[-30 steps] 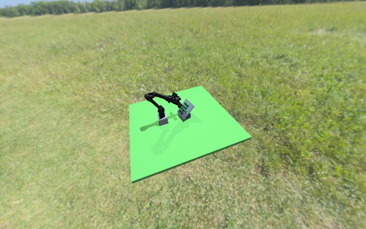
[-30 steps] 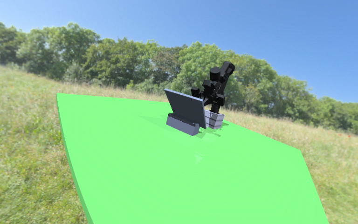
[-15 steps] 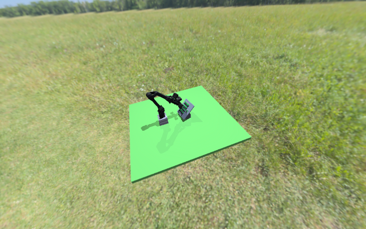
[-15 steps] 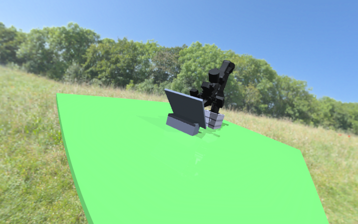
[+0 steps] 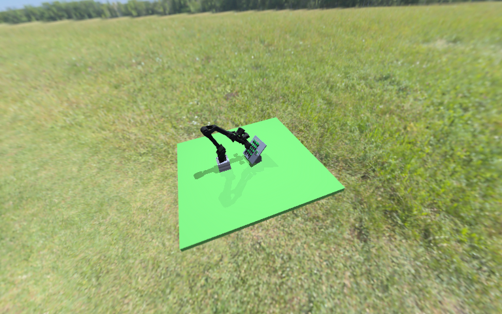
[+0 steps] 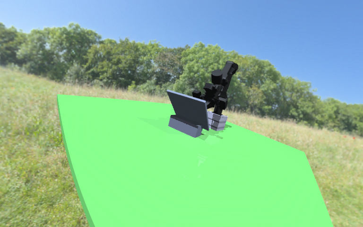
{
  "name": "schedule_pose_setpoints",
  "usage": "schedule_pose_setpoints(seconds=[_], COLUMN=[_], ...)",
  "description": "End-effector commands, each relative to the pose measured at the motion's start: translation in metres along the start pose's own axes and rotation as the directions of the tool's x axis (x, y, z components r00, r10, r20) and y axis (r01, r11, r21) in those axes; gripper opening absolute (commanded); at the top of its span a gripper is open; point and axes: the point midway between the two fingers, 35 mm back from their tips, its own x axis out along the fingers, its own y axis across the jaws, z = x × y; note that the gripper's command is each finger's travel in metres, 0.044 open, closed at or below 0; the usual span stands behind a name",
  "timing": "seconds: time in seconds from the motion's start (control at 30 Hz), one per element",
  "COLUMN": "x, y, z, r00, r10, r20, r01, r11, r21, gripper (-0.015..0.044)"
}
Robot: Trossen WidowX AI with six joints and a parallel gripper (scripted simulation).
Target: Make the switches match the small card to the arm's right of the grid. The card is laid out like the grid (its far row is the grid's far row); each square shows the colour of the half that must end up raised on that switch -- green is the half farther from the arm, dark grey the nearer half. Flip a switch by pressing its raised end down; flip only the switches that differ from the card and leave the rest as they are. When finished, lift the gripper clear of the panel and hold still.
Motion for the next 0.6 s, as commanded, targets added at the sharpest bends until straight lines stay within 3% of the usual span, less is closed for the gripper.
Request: schedule_pose_setpoints(seconds=[0.0, 0.57], x=[0.0003, 0.0023], y=[-0.0002, -0.0002], z=[0.0000, 0.0000], r00=[1.000, 1.000], r10=[-0.001, -0.001], r20=[0.001, 0.001], r01=[0.001, 0.001], r11=[1.000, 1.000], r21=[0.001, 0.001], gripper=[0.0000, 0.0000])
